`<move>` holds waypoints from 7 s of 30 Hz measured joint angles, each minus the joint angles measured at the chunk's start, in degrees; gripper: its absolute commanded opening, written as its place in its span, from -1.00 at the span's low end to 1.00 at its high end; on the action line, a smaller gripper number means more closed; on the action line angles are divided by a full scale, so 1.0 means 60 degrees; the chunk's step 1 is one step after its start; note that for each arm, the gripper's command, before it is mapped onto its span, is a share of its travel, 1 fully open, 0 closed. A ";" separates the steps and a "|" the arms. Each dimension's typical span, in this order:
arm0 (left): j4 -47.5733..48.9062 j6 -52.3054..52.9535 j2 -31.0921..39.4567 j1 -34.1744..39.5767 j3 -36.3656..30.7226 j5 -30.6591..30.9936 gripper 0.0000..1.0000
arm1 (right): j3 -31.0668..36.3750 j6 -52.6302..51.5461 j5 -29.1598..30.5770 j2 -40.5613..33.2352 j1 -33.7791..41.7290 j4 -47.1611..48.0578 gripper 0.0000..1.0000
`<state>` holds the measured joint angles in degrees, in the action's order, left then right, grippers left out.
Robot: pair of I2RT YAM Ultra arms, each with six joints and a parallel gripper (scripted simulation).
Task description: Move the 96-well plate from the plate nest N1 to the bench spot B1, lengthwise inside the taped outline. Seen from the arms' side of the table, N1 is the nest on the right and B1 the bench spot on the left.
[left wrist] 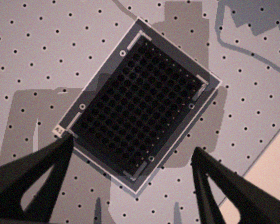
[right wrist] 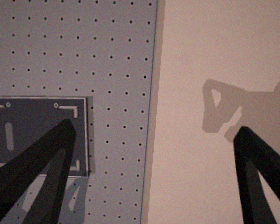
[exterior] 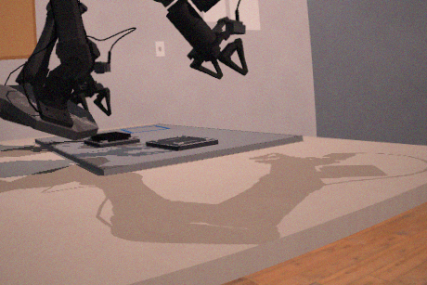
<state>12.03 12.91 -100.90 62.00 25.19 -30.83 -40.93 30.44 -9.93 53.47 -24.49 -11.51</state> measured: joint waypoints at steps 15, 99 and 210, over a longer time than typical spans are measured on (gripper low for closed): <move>0.0295 -0.0120 -0.0022 0.0015 0.0000 -0.0219 1.00 | -0.0229 -0.0382 -0.0514 0.0375 -0.0455 0.0339 1.00; -0.7322 0.3053 -0.4743 -0.1075 0.6703 0.0036 1.00 | -0.0229 -0.0401 -0.0532 0.0375 -0.0455 0.0353 1.00; -1.0276 0.3789 -0.1067 -0.9398 1.0444 0.1297 0.57 | -0.1956 -0.1089 0.7741 0.8102 1.6407 0.6564 1.00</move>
<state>-49.63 35.64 -107.31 5.61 87.85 -23.05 -52.66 23.90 36.51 102.08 73.95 27.88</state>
